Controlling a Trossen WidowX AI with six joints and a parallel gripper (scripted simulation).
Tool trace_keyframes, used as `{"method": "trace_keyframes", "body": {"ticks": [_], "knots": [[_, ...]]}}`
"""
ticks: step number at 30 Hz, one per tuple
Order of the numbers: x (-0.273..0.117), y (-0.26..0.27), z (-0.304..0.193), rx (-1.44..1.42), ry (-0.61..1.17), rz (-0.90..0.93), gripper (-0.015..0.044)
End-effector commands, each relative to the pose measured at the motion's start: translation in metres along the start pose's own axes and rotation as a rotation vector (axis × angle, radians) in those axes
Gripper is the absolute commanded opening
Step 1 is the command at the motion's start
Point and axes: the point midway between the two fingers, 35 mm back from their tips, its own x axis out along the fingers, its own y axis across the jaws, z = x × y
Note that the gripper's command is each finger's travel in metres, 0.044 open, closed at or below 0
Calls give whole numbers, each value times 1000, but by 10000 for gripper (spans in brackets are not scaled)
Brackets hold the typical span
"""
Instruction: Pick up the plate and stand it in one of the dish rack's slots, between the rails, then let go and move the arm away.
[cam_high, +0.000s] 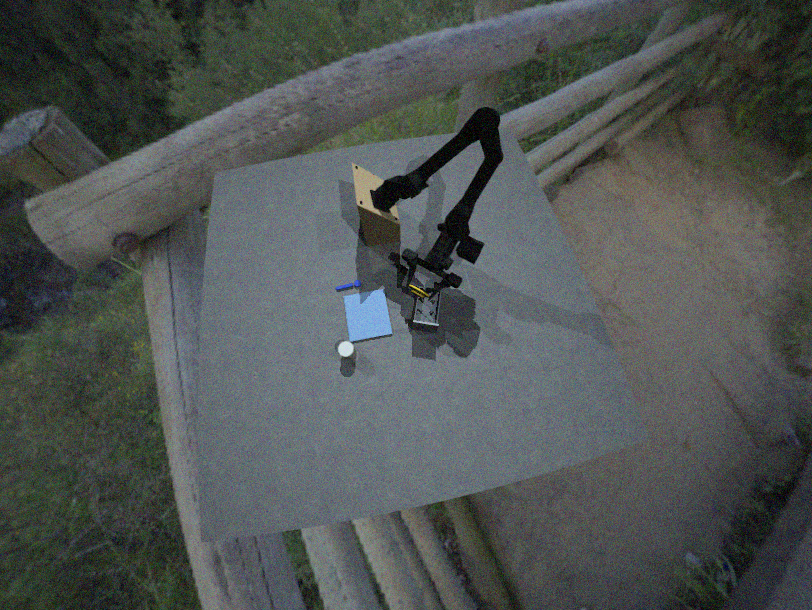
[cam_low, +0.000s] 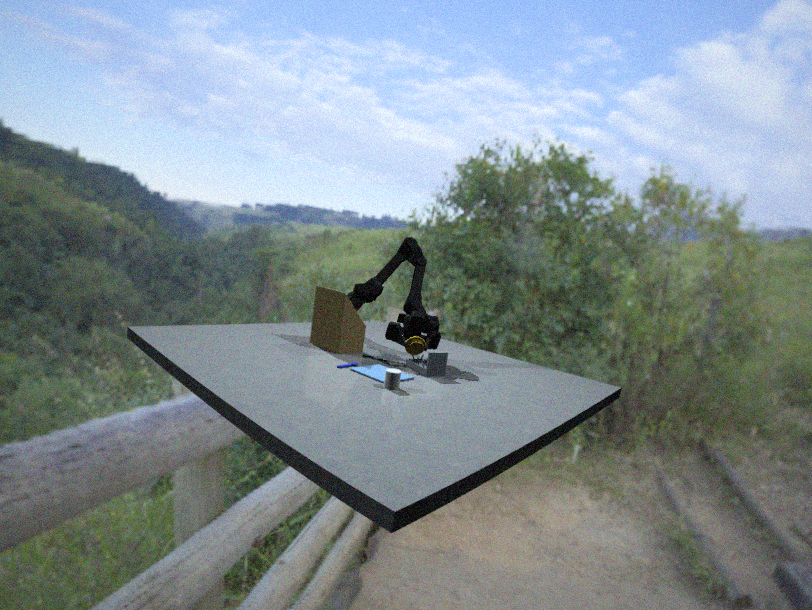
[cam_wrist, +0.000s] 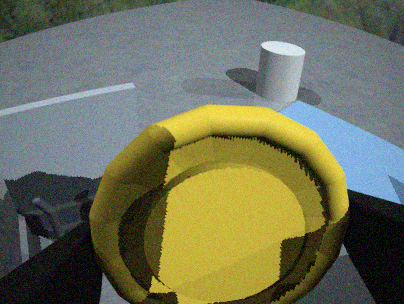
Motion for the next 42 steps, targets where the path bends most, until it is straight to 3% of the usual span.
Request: {"method": "trace_keyframes", "body": {"ticks": [1,21,42], "knots": [[-6,1,0,-13,-61,54,0],[-58,4,2,51,-312,348,0],[-42,11,-14,54,-309,348,0]]}}
